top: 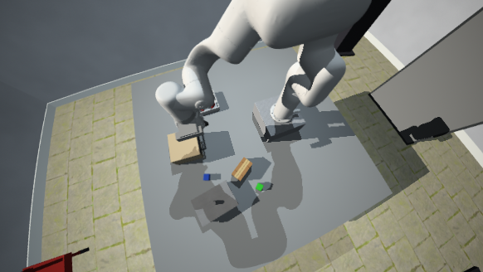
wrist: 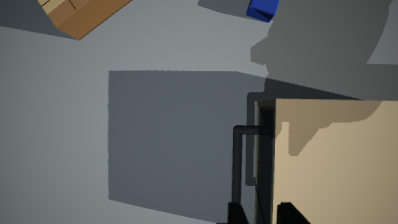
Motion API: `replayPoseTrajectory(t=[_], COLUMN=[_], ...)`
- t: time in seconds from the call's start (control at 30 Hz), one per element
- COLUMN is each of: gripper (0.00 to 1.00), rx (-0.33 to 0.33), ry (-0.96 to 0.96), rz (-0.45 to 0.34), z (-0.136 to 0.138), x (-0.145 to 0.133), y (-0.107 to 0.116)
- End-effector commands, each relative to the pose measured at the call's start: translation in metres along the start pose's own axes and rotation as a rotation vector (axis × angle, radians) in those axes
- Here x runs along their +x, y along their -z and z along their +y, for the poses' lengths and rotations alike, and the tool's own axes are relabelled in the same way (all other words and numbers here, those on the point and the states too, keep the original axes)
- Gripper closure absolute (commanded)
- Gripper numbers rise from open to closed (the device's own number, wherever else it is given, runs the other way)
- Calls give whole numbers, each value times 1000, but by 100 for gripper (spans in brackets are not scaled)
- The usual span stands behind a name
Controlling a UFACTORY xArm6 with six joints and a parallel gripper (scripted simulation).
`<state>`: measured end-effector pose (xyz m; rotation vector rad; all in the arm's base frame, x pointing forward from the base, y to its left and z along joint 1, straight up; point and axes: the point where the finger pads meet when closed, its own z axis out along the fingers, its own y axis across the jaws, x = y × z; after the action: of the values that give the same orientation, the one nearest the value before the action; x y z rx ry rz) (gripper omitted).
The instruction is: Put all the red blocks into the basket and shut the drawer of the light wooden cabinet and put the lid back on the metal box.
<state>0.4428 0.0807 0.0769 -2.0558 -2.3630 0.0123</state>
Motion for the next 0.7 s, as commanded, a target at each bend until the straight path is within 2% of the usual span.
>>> replayPoseTrajectory(t=[0.0,0.3,0.37,0.5,0.67], gripper=[76,76,76,76,76], rx=[-4,-4,-4,-4,-4], ry=[0,0,0,0,0], rz=[0,0,0,0,0], z=[1,1,-9,-46,-50], x=[0,0,2,8,9], y=[4,5,12,33,35])
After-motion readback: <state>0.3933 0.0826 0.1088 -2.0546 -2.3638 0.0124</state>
